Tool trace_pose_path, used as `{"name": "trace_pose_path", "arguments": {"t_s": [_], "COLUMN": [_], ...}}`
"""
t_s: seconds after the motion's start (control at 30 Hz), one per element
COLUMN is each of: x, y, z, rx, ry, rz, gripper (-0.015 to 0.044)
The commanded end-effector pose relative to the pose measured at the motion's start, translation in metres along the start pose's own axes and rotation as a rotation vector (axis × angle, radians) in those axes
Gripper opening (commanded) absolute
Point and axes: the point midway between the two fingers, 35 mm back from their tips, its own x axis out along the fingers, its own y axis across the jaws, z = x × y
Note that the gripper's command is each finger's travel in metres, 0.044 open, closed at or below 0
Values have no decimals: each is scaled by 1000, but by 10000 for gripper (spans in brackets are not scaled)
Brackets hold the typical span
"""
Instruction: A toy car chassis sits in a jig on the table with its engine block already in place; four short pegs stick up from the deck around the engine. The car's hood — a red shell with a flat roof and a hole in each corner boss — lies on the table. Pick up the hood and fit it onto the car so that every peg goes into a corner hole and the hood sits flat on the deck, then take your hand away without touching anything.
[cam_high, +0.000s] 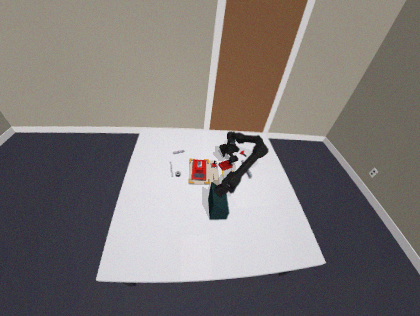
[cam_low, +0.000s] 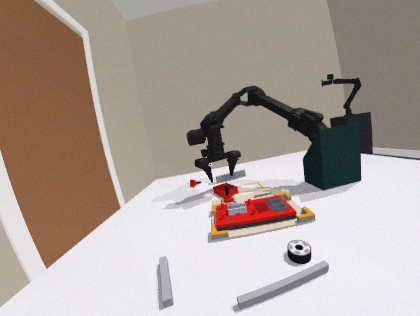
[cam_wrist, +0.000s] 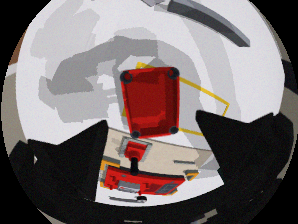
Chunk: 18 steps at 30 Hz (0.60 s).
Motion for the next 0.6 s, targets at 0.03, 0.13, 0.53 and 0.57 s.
{"name": "trace_pose_path", "arguments": {"t_s": [0.03, 0.13, 0.53, 0.57], "x": [4, 7, 18, 18], "y": [0, 0, -2, -2], "z": [-1, -1, -1, -1], "rx": [-7, -7, -7, -7], "ry": [-1, -2, -3, -3], "rz": [-1, -1, -2, -2], "gripper": [440, 440, 440, 440]}}
